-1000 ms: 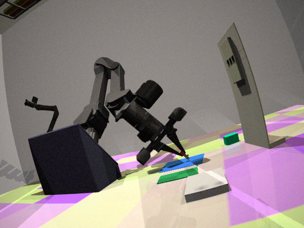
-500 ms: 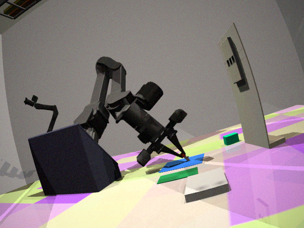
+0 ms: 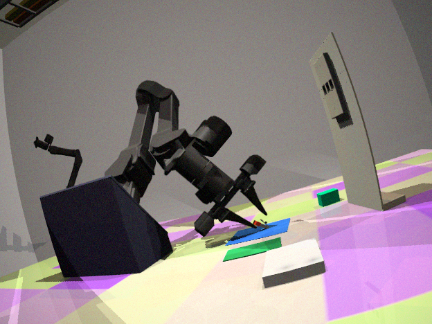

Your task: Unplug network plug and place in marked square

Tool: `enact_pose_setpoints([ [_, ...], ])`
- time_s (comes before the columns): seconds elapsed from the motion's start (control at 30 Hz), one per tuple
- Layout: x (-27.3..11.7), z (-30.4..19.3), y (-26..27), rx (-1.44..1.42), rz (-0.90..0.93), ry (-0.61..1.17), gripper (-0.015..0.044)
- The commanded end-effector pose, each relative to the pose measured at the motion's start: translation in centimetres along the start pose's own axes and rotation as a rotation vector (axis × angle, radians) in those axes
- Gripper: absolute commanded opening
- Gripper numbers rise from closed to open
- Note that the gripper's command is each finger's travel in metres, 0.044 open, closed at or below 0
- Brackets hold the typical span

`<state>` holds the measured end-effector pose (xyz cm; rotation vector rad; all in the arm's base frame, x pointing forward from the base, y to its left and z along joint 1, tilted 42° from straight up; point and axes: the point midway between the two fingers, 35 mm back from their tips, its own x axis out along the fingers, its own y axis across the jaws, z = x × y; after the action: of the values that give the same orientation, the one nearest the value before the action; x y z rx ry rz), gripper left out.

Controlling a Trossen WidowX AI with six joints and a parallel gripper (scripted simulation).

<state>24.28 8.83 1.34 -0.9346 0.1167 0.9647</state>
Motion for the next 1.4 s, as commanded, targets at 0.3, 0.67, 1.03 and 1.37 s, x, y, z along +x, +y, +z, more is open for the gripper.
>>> enact_pose_setpoints([
  [0.3,-0.6,-0.1,0.0,0.0,0.004,0.002,0.0156],
  [0.67,-1.2,-0.2,0.0,0.001,0.006,0.004,0.0156],
  [1.03,-1.9,-0.2,0.0,0.002,0.007,0.005,0.0156],
  [1.37,-2.5,-0.2,0.0,0.003,0.006,0.005,0.0156],
])
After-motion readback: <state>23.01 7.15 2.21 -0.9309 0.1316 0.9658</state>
